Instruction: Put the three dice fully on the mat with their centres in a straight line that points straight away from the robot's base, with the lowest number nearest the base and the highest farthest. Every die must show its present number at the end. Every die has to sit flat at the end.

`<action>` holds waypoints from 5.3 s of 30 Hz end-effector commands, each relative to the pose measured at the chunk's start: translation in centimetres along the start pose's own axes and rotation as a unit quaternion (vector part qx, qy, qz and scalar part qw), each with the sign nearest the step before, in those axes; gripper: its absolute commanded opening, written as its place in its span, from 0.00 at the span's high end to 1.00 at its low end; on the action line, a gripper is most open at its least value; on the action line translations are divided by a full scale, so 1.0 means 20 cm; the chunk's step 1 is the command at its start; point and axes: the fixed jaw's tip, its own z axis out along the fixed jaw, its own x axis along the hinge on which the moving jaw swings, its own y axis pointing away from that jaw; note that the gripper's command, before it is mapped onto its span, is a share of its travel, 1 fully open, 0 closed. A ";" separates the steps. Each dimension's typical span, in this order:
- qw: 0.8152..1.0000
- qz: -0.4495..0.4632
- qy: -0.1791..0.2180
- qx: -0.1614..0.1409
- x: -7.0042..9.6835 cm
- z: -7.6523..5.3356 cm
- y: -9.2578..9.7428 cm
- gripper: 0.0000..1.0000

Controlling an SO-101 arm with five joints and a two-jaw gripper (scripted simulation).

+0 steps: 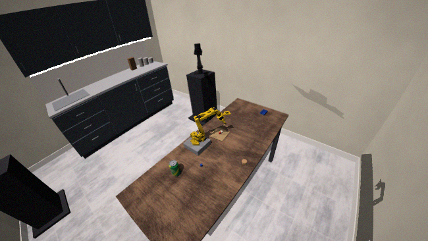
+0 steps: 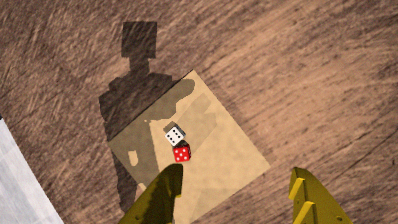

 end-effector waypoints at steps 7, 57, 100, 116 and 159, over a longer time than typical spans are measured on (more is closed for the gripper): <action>0.996 0.070 -0.013 0.054 -0.04 -0.01 -0.28 0.75; 0.742 0.553 -0.008 0.378 1.02 -0.65 -1.49 0.75; 0.720 0.644 0.133 0.222 1.31 -0.27 -1.39 0.75; 0.714 0.655 0.152 0.196 1.35 -0.21 -1.36 0.75; 0.714 0.655 0.152 0.196 1.43 -0.06 -1.38 0.75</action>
